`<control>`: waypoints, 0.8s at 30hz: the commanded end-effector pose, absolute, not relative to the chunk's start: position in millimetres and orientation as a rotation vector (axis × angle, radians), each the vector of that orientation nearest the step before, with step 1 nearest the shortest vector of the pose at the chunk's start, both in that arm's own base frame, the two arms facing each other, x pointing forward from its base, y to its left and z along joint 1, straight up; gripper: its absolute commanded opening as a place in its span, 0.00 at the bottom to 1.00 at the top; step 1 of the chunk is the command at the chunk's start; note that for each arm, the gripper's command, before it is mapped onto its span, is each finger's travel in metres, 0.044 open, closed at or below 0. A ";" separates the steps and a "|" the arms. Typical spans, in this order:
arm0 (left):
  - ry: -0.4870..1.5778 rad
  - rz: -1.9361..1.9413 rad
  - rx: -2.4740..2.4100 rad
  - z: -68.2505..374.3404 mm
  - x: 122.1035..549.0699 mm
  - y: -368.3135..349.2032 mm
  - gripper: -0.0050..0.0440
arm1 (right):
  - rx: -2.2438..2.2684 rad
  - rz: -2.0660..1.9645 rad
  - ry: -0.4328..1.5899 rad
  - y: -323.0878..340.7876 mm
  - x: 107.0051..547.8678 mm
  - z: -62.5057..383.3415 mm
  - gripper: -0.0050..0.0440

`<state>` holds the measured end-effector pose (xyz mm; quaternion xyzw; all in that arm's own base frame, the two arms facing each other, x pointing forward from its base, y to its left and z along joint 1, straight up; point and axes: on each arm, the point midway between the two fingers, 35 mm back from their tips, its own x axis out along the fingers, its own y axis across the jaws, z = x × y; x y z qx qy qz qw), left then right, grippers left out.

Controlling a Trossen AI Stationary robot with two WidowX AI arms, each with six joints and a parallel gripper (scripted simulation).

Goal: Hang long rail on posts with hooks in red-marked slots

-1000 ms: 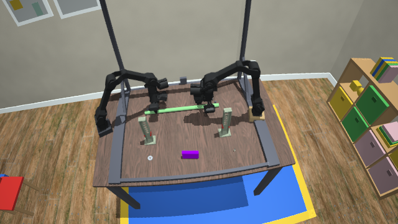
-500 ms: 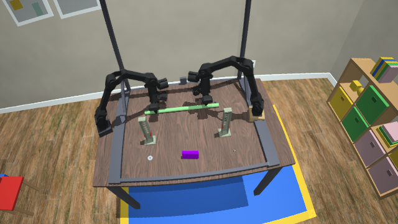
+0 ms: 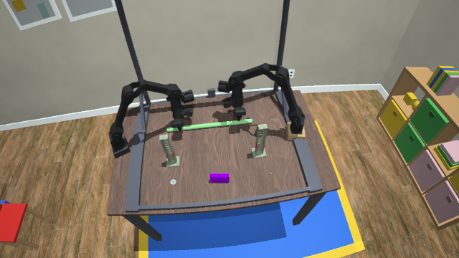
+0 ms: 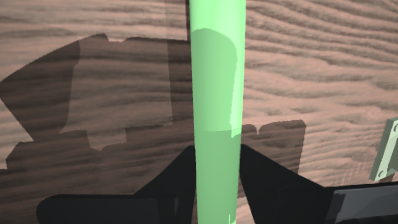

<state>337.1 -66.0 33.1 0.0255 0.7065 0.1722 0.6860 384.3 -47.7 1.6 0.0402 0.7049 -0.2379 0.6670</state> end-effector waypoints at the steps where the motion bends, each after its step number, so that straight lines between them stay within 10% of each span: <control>1: 1.574 0.395 0.058 29.5 337.2 -63.1 0.56 | 0.096 -0.536 1.563 -48.7 388.6 10.6 0.00; 24: 1.575 0.393 0.059 3.7 335.6 -55.6 0.56 | 0.096 -0.536 1.563 -48.7 388.6 10.6 0.00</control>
